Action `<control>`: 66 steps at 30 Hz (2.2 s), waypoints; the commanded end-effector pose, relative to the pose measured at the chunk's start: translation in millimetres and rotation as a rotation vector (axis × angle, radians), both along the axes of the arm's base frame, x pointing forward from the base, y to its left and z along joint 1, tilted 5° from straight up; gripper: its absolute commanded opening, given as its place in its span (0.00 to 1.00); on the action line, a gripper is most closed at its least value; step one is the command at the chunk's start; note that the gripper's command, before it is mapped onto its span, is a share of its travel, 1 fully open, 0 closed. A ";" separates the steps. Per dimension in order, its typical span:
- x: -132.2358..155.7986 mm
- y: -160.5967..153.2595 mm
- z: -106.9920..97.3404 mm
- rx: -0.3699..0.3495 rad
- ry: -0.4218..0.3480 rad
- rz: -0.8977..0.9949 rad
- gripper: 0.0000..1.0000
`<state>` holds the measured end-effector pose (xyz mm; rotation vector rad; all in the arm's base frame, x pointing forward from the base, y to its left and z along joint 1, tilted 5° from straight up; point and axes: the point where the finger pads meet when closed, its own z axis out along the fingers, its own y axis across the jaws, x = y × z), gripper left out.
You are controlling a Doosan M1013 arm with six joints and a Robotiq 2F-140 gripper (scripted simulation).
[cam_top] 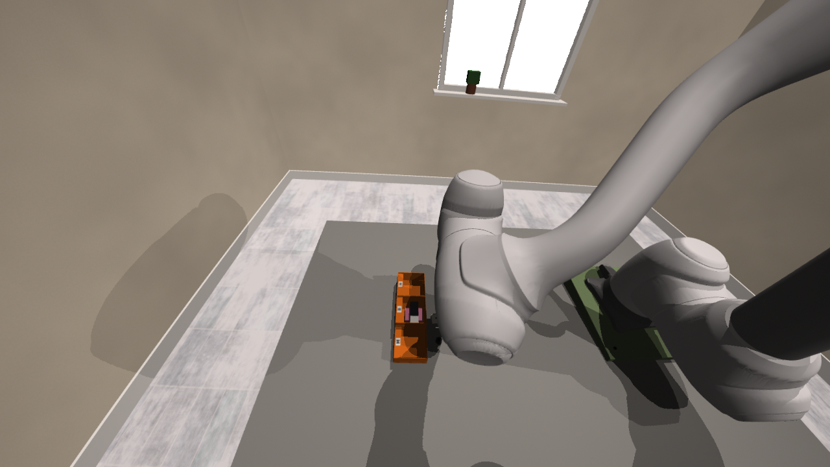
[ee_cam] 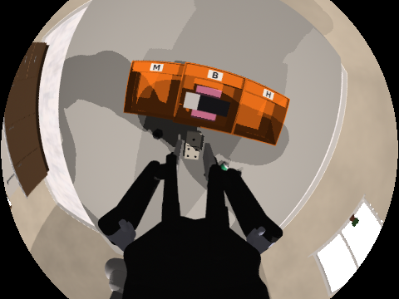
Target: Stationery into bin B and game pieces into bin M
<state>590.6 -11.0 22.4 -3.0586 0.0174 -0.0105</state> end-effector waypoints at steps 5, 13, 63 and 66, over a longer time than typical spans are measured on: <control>0.3 0.7 -7.2 0.000 0.000 0.000 0.25; 0.3 1.3 -15.1 0.000 0.000 0.000 0.25; 0.0 -0.9 11.4 0.000 0.000 0.000 0.13; 0.0 -1.2 14.7 0.000 0.000 0.000 0.13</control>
